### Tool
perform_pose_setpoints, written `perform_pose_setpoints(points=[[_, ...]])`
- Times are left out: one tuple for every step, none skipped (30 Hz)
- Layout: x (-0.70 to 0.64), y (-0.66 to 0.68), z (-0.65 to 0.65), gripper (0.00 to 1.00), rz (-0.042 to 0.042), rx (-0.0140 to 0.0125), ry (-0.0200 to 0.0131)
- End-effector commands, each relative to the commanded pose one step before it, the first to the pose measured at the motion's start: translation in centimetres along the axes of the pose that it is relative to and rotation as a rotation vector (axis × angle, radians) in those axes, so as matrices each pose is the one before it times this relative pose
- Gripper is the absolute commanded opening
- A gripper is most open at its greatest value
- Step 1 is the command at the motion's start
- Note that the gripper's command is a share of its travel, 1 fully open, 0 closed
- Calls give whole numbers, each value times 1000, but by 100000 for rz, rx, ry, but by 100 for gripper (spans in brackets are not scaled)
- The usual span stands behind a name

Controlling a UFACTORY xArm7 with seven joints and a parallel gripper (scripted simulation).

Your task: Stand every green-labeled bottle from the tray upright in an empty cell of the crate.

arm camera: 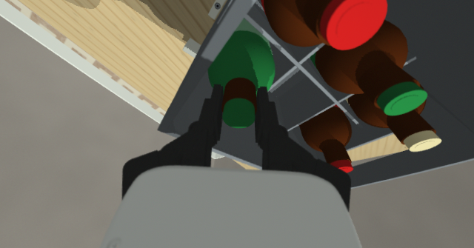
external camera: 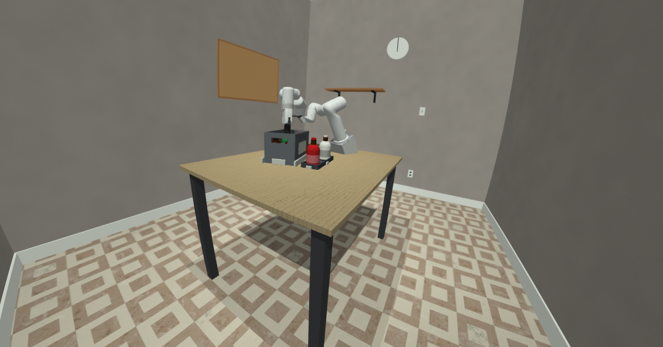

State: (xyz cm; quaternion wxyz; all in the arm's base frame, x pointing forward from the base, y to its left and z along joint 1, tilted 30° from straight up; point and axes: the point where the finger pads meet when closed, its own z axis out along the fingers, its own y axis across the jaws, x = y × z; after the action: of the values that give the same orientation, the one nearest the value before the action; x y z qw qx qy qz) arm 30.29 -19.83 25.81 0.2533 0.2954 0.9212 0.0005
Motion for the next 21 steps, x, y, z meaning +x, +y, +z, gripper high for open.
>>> perform_pose_setpoints(points=[[-69,-24,-16,0,67,33,-328],[0,0,0,0,0,0,0],[0,0,26,0,0,0,0],[0,0,24,0,0,0,0],[0,0,22,0,0,0,0],[0,0,20,0,0,0,0],[0,0,18,0,0,0,0],[0,0,16,0,0,0,0],[0,0,14,0,0,0,0],[0,0,12,0,0,0,0],[0,0,10,0,0,0,0],[0,0,8,0,0,0,0],[0,0,7,0,0,0,0],[0,0,5,0,0,0,0],[0,0,4,0,0,0,0],[0,0,3,0,0,0,0],[0,0,2,0,0,0,0],[0,0,0,0,0,0,0],[0,0,0,0,0,0,0],[0,0,1,0,0,0,0],[0,0,0,0,0,0,0]])
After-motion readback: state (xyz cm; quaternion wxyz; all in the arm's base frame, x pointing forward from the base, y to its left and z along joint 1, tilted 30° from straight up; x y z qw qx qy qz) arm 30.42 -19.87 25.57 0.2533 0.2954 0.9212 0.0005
